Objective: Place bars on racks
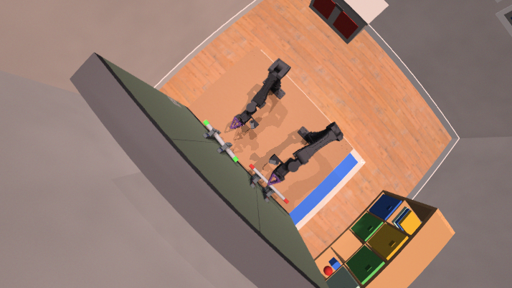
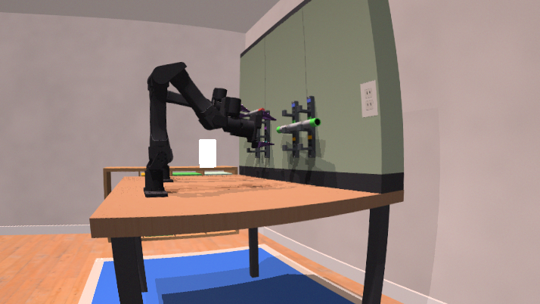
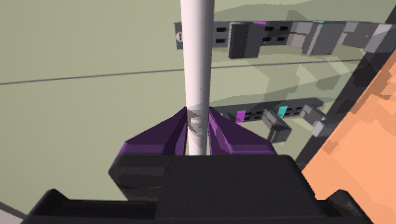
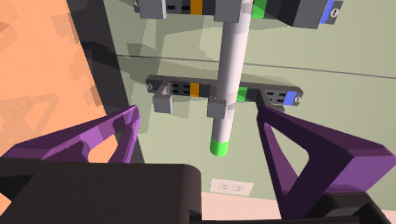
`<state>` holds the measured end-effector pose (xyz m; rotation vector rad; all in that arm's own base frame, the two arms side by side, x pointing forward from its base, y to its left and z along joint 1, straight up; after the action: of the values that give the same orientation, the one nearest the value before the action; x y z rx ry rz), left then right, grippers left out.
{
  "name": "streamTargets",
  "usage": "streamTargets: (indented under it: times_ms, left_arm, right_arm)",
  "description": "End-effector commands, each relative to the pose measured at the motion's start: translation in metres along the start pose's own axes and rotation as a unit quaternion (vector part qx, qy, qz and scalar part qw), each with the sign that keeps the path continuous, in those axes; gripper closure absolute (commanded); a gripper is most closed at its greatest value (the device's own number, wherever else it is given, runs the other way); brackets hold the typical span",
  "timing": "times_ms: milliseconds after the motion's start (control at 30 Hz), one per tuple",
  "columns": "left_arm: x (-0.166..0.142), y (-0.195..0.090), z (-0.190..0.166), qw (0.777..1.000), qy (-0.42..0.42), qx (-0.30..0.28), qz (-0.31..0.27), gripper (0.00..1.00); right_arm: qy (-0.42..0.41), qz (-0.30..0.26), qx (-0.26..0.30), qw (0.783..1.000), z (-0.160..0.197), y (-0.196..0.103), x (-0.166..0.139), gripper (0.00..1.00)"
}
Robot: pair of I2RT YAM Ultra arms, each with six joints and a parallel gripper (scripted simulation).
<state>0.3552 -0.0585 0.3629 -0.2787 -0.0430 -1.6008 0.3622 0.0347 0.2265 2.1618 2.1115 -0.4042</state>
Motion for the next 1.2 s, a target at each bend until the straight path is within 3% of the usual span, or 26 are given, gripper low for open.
streamTargets:
  times_ms: [0,1167]
  left_arm:
    - [0.011,-0.018,0.041,0.997,-0.011,0.073,-0.02,1.0]
    - [0.008,-0.023,0.033,0.997,-0.011,0.072,-0.02,1.0]
  right_arm:
    - [0.01,0.005,-0.018,1.0,-0.013,-0.006,-0.002,0.0]
    - [0.009,0.005,-0.016,1.0,-0.012,-0.006,-0.002,0.0]
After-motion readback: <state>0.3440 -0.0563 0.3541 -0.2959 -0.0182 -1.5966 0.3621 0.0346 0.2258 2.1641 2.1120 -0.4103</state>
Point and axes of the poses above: on each arm, the point where the finger pads meet when closed, its own y axis out along the fingers, its own z axis across the jaws, x = y × z, the point moved 10 cm from there along -y, back along the fingers, and after that the axes turned 13 degrees about -y, right-handed, at the moved point
